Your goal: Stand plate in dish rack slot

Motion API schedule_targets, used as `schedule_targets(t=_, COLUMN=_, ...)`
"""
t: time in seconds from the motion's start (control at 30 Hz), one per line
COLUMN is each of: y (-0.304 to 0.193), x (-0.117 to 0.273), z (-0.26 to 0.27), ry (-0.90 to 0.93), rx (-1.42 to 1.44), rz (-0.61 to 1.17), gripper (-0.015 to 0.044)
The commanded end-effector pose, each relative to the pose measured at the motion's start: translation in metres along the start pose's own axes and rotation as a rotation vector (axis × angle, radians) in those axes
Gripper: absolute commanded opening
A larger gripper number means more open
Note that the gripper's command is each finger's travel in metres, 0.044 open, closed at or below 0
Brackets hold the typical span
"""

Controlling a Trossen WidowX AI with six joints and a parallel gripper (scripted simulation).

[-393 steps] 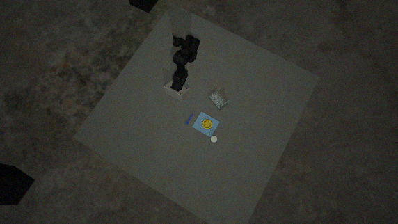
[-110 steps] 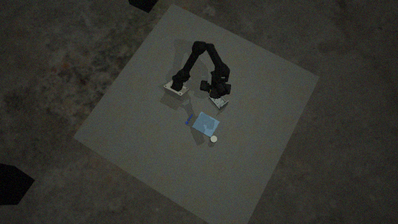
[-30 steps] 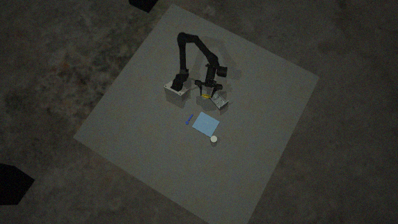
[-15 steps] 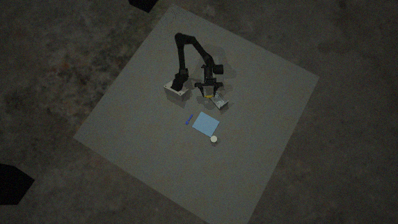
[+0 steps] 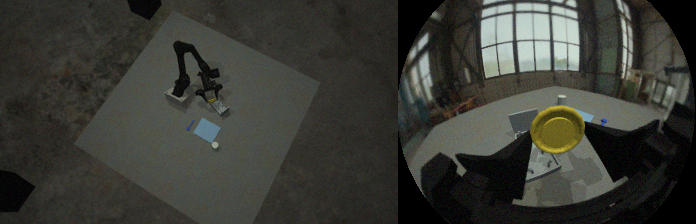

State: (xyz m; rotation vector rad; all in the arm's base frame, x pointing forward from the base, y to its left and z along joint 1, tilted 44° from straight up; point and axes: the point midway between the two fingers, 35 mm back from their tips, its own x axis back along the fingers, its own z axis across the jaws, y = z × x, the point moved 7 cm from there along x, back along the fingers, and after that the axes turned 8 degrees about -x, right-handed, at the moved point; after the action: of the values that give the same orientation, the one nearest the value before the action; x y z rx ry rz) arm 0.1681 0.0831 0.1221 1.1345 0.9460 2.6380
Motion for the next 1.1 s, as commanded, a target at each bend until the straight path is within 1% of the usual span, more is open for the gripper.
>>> schedule_targets(t=0.0, y=-0.004, x=0.004, z=-0.004, ry=0.068, rx=-0.007, rz=-0.037, gripper=0.0)
schedule_targets(t=0.63, y=-0.018, x=0.027, z=-0.02, ry=0.385, rx=-0.067, rz=-0.163, gripper=0.0)
schedule_targets(t=1.07, y=-0.022, x=0.025, z=-0.019, ry=0.395, rx=-0.07, rz=-0.166, gripper=0.0)
